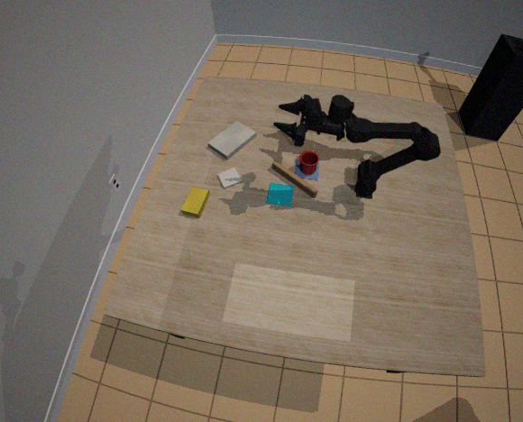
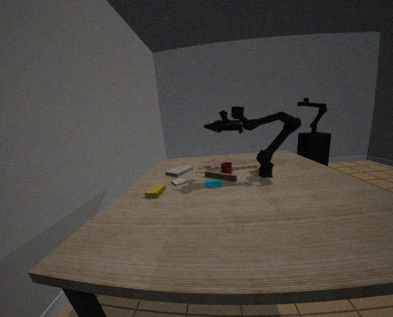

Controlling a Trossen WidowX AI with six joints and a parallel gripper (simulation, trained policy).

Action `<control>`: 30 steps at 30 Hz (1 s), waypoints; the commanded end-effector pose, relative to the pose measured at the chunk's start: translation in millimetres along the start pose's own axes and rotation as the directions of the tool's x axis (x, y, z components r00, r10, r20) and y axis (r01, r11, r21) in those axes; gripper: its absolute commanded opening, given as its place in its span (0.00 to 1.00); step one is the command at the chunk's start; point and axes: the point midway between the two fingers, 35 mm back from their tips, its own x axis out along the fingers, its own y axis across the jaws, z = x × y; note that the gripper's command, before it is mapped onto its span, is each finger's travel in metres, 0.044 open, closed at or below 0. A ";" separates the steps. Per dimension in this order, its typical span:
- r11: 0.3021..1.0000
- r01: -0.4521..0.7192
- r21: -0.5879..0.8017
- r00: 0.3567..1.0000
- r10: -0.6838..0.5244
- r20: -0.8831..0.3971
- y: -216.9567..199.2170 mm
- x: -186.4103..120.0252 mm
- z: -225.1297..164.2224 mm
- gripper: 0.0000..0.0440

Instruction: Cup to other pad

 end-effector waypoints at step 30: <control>0.980 -0.059 0.190 0.917 0.128 -0.377 42.9 -16.1 -52.1 0.16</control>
